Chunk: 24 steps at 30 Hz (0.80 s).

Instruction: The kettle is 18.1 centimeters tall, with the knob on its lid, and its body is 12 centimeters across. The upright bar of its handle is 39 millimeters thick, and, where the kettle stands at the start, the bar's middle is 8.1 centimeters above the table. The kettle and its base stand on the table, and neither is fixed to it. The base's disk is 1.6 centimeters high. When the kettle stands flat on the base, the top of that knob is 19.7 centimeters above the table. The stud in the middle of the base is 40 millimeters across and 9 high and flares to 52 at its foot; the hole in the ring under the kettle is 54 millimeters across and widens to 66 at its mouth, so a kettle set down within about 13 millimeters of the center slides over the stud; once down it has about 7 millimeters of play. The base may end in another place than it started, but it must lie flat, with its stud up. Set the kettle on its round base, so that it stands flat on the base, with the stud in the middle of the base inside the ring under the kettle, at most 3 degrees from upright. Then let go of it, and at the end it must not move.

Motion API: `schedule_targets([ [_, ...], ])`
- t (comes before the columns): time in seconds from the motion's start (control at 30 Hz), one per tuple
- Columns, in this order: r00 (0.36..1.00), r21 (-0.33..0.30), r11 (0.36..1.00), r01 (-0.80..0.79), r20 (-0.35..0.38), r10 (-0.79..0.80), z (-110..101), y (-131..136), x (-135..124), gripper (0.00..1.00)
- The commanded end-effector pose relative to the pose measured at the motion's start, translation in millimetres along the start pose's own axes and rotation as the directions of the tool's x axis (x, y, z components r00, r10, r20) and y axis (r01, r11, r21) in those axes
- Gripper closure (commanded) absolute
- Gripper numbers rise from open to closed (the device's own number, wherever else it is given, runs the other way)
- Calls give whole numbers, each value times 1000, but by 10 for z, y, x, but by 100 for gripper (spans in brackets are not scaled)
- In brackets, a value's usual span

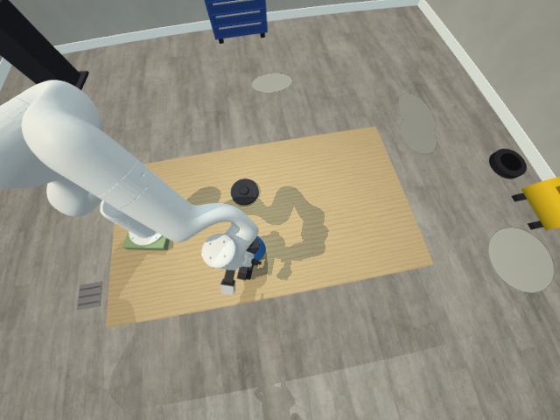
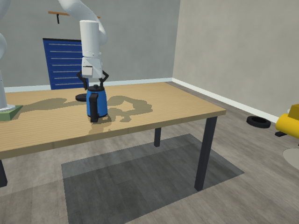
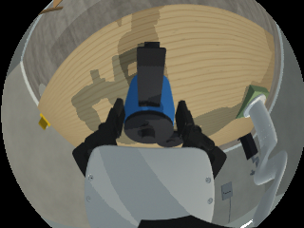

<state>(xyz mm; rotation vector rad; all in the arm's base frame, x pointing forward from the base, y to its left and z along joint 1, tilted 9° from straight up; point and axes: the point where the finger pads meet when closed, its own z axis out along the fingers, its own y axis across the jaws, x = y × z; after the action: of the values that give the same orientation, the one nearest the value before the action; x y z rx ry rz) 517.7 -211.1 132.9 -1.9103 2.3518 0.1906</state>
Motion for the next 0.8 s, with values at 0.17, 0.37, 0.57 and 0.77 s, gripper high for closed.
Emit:
schedule_targets([
  [0.17, 1000, 3, 1000, 0, 0, 0, 153, -18, 3, 19],
  [0.37, 1000, 3, 1000, 0, 0, 0, 160, -18, 3, 19],
  [0.57, 1000, 3, 1000, 0, 0, 0, 160, -18, 3, 19],
  [0.77, 1000, 3, 1000, 0, 0, 0, 160, -18, 3, 19],
])
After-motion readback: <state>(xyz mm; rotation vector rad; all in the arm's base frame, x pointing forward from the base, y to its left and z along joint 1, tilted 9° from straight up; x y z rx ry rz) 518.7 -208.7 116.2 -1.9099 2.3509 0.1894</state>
